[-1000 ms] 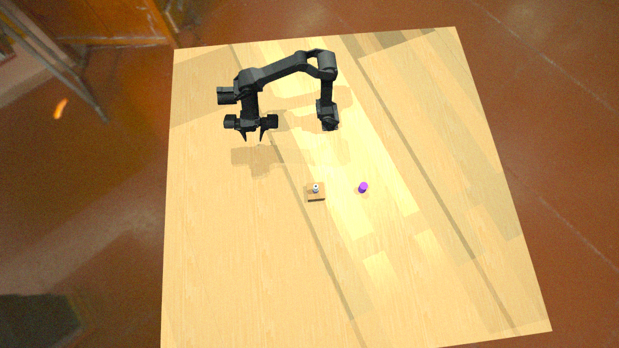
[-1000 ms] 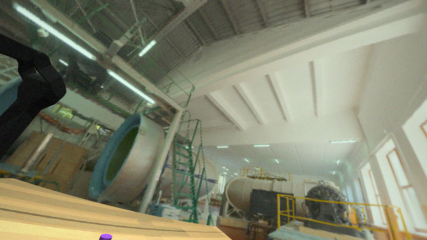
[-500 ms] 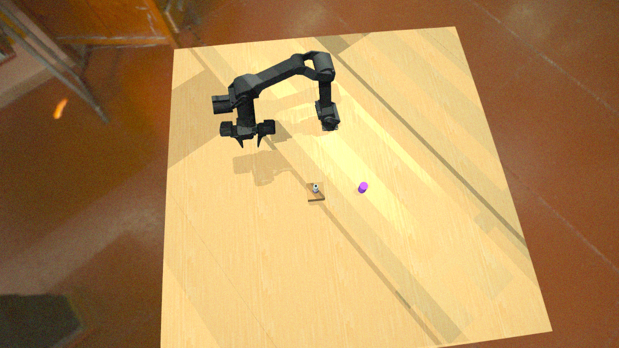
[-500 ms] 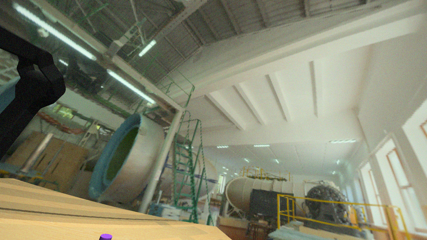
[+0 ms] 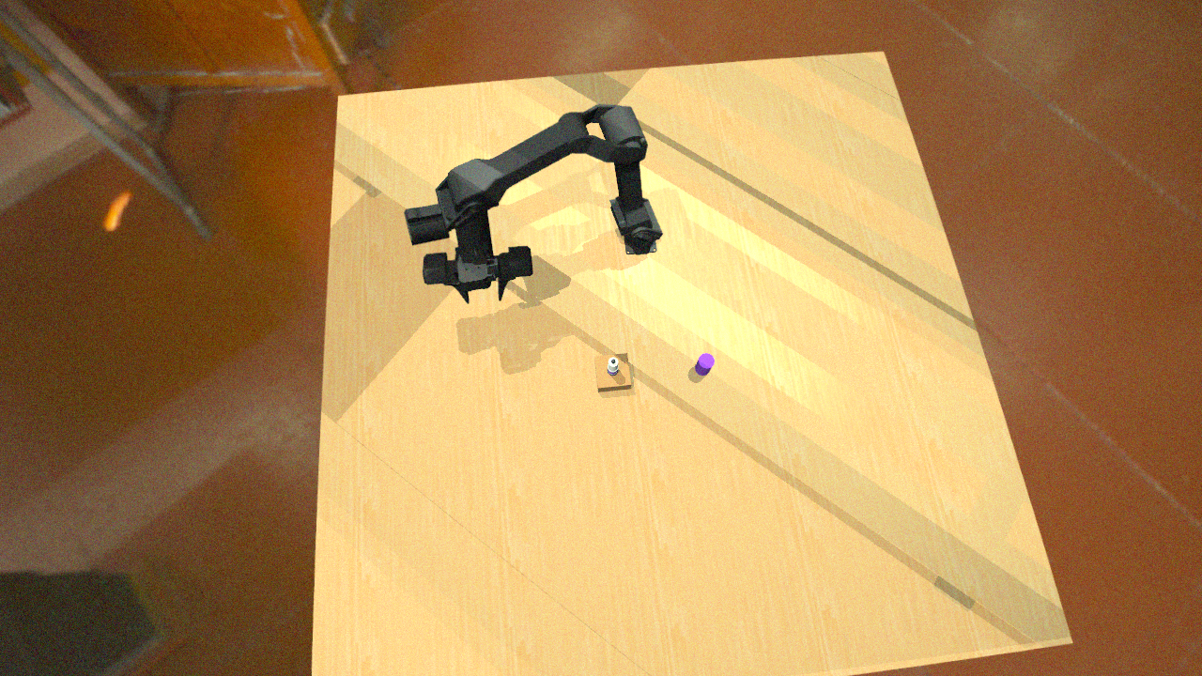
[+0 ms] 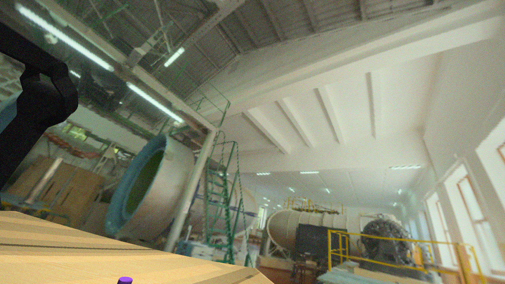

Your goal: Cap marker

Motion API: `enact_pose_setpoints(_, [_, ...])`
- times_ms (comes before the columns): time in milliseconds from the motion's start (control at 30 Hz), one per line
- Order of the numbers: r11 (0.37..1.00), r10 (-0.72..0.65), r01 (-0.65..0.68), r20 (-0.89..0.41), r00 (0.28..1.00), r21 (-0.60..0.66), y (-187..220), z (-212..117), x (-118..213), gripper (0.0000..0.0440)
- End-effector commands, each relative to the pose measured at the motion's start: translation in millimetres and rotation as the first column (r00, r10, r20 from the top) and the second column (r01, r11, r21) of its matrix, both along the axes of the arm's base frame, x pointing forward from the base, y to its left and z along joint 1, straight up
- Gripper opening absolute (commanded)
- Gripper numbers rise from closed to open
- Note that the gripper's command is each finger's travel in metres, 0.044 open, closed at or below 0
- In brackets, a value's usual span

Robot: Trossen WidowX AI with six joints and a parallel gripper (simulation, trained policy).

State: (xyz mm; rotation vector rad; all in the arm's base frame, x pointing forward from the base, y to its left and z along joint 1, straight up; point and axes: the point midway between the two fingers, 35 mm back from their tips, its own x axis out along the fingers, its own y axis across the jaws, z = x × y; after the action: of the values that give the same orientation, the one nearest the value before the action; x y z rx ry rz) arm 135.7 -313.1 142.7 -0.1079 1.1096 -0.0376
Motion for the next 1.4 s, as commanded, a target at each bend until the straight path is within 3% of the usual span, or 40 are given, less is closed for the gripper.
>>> enact_pose_setpoints(0, [1.000,0.008,-0.008,-0.013,1.000,-0.005,-2,3,10,0.0273])
enact_pose_setpoints(1367, [0.995,0.095,-0.096,-0.069,0.993,-0.015,24,16,121,0.0299])
